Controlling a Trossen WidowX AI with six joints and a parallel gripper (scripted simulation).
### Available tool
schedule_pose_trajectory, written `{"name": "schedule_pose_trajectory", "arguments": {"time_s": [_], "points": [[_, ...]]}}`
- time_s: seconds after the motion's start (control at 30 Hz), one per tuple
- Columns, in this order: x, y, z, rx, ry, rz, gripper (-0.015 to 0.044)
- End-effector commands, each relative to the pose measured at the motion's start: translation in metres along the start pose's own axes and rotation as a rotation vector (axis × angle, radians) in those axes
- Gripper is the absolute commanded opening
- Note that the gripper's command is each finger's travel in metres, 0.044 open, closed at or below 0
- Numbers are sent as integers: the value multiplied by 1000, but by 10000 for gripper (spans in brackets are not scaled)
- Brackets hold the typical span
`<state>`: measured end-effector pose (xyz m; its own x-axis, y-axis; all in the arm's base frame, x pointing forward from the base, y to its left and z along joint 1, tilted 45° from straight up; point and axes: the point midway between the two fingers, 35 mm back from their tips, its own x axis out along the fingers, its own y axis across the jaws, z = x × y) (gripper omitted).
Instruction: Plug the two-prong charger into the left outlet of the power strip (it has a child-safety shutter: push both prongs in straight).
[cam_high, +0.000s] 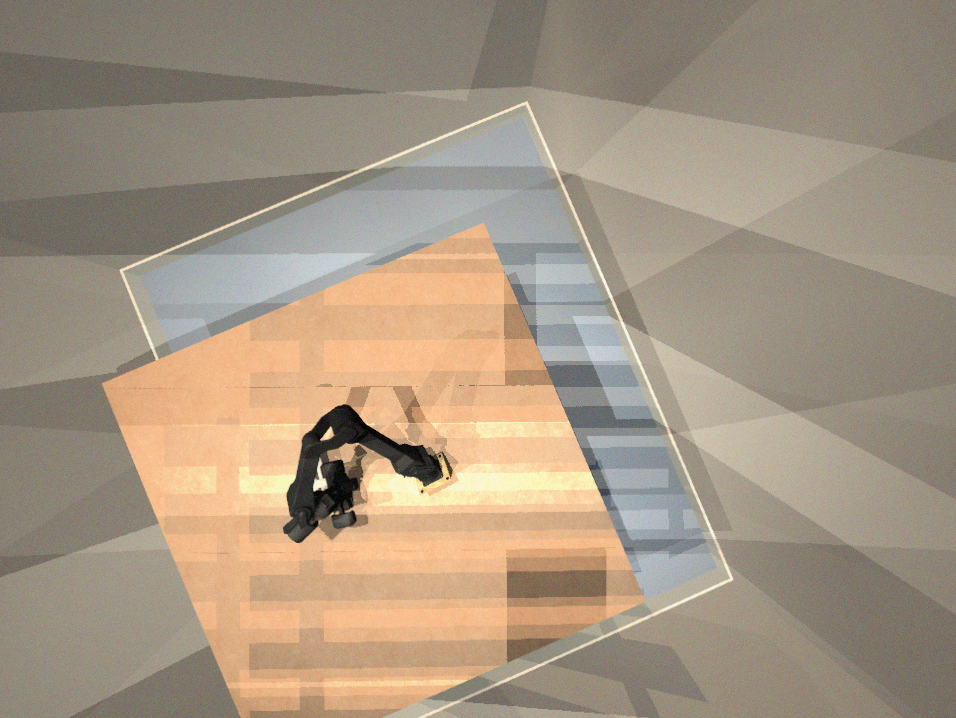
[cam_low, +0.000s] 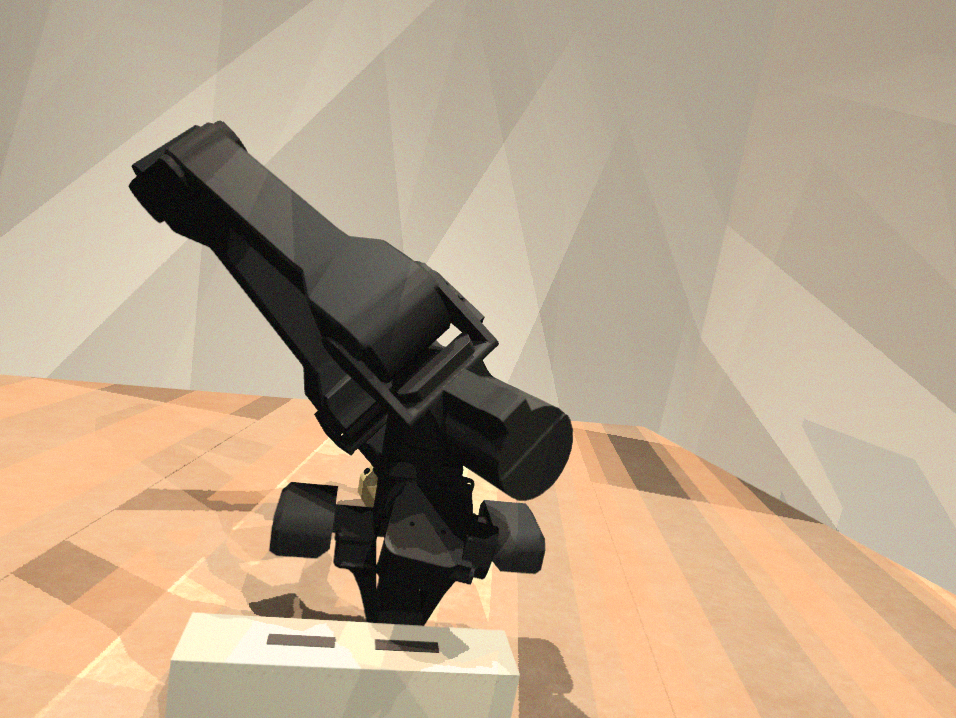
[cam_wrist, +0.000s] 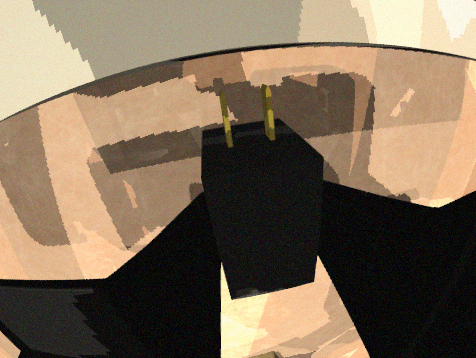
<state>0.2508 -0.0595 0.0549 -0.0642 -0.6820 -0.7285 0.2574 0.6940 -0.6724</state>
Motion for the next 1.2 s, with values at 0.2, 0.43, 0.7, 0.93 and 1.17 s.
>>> {"name": "schedule_pose_trajectory", "arguments": {"time_s": [0.2, 0.43, 0.7, 0.93, 1.17], "points": [[0, -1, 3, -2, -3, -3, 0], [0, -1, 4, -2, -3, -3, 0], [0, -1, 6, -2, -3, -3, 0], [0, -1, 7, -2, -3, -3, 0], [-1, -1, 9, -2, -3, -3, 0]]}}
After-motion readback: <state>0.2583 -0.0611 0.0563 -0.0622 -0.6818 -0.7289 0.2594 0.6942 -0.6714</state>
